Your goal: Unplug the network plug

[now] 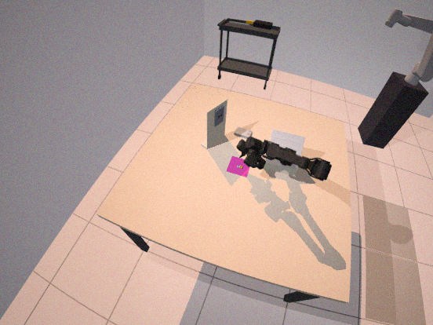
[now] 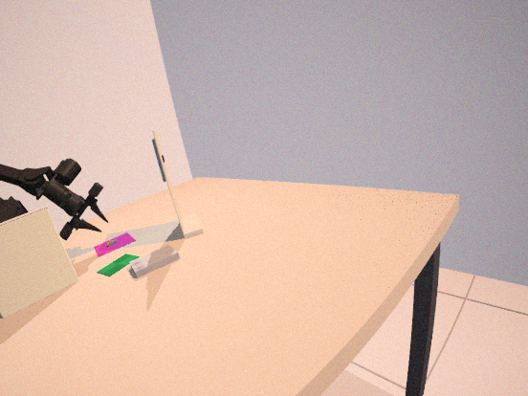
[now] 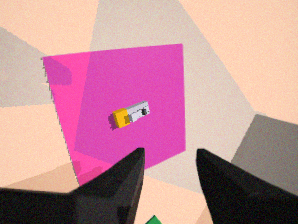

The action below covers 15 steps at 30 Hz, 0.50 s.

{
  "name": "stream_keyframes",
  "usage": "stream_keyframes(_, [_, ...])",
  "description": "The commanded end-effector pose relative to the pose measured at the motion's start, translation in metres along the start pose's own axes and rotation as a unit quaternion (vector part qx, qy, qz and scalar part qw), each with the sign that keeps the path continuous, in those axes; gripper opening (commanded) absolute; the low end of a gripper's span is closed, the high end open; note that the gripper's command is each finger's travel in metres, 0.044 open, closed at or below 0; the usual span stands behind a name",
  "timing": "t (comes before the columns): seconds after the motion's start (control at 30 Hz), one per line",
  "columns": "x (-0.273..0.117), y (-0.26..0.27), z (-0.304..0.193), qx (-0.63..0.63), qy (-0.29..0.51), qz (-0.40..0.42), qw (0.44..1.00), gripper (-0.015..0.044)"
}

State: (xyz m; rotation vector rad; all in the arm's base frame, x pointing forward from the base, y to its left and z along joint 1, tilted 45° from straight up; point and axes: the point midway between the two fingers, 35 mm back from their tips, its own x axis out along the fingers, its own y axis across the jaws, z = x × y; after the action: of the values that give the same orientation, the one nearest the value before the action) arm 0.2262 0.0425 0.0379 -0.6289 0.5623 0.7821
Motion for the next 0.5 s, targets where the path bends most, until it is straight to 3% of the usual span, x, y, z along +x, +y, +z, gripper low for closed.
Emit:
stream_keyframes(0.0, [-0.004,-0.005,0.002,-0.004,-0.002,-0.002,1.000,0.0156])
stream_keyframes(0.47, [-0.015,-0.012,0.001,-0.004,-0.001,-0.001,1.000,0.0156])
